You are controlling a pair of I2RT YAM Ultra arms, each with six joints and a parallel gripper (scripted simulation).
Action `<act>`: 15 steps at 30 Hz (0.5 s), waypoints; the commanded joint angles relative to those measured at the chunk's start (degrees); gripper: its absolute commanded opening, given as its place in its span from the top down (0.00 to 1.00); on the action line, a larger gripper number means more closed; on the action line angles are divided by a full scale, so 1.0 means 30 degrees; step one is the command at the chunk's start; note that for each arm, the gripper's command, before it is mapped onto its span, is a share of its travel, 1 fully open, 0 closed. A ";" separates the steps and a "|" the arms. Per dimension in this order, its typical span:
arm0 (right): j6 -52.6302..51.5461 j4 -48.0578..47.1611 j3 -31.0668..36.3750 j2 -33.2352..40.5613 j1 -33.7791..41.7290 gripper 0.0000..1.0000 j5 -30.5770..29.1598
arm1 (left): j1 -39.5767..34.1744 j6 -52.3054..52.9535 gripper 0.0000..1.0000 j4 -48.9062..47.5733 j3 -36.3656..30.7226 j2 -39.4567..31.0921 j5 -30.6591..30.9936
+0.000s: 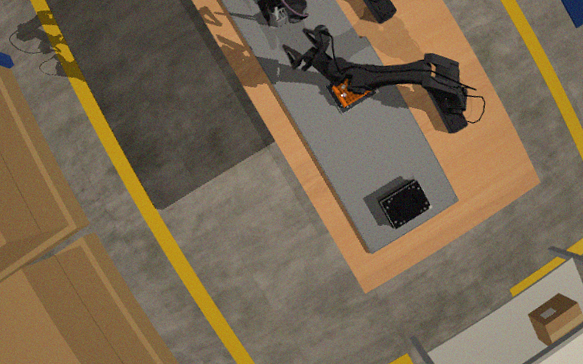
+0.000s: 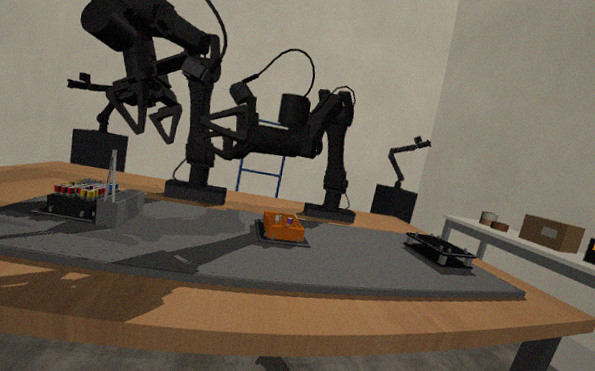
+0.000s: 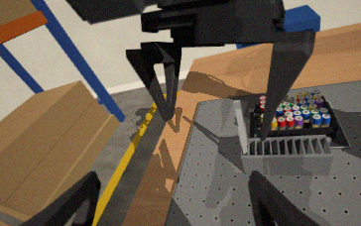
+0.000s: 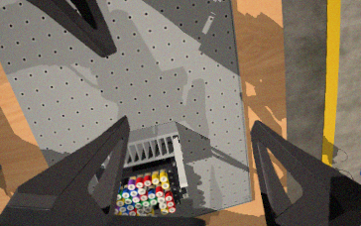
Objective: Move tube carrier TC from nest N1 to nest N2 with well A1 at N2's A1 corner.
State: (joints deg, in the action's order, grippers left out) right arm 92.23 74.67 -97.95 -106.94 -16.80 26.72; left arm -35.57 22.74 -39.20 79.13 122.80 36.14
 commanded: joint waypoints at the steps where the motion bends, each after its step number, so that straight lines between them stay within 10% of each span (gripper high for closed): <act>1: -0.0004 -0.0028 -0.0107 0.0148 0.0003 0.00 0.0108 | 0.0555 -0.0559 0.00 0.1052 -0.0380 -0.0565 -0.0755; 15: -0.1203 -0.1419 0.0212 0.0245 0.0526 0.00 -0.0329 | 0.7464 -0.2749 0.00 0.6609 -0.3164 -0.4203 -0.4015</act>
State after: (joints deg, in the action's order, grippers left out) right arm 91.20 73.45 -97.93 -106.94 -16.64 26.09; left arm -14.94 16.67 -25.02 71.05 113.75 26.85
